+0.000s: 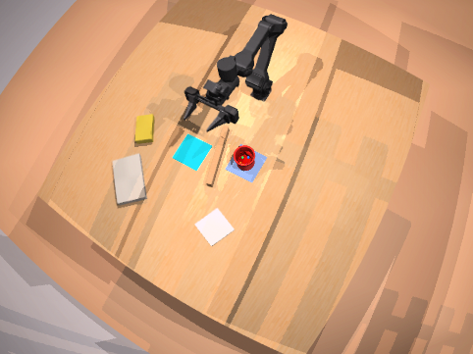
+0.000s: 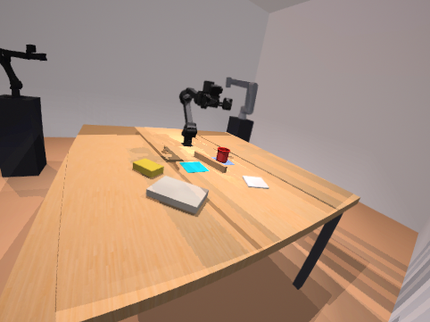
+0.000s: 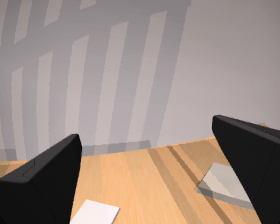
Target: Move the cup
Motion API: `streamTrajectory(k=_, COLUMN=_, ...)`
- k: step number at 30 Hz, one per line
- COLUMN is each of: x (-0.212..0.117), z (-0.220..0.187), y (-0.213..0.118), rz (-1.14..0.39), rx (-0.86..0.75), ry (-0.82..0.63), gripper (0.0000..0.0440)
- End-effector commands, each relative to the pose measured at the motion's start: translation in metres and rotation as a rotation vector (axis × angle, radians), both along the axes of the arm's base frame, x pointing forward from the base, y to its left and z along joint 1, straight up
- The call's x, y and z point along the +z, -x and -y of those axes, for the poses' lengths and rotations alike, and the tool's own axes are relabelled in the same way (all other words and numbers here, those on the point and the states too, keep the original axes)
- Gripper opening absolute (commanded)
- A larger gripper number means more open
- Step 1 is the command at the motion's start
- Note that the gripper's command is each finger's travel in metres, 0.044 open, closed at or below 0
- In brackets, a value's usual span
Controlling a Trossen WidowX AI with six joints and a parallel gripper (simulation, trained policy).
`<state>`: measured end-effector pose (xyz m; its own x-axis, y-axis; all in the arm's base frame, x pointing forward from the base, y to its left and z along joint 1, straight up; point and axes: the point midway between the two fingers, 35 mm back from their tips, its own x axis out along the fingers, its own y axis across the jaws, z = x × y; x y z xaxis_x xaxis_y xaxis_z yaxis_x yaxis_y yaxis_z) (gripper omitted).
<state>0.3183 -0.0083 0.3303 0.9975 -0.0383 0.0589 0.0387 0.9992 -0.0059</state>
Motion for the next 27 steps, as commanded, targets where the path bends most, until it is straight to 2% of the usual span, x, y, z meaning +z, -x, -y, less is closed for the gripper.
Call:
streamTrajectory(k=1, x=0.001, z=-0.001, y=0.000, rz=-0.002, rx=0.004, ry=0.000, gripper=0.0374)
streamTrajectory(k=12, x=0.000, z=-0.009, y=0.000, rz=-0.067, rx=0.039, ry=-0.022, gripper=0.0086)
streamTrajectory(k=14, x=-0.001, z=-0.010, y=-0.001, rz=-0.085, rx=0.044, ry=-0.032, gripper=0.0044)
streamTrajectory(k=16, x=-0.001, z=-0.012, y=-0.002, rz=-0.105, rx=0.050, ry=-0.045, gripper=0.0051)
streamTrajectory(k=22, x=0.000, z=-0.019, y=-0.005, rz=-0.155, rx=0.076, ry=-0.096, gripper=0.0130)
streamTrajectory(k=27, x=0.001, z=-0.025, y=-0.008, rz=-0.203, rx=0.094, ry=-0.144, gripper=0.0135)
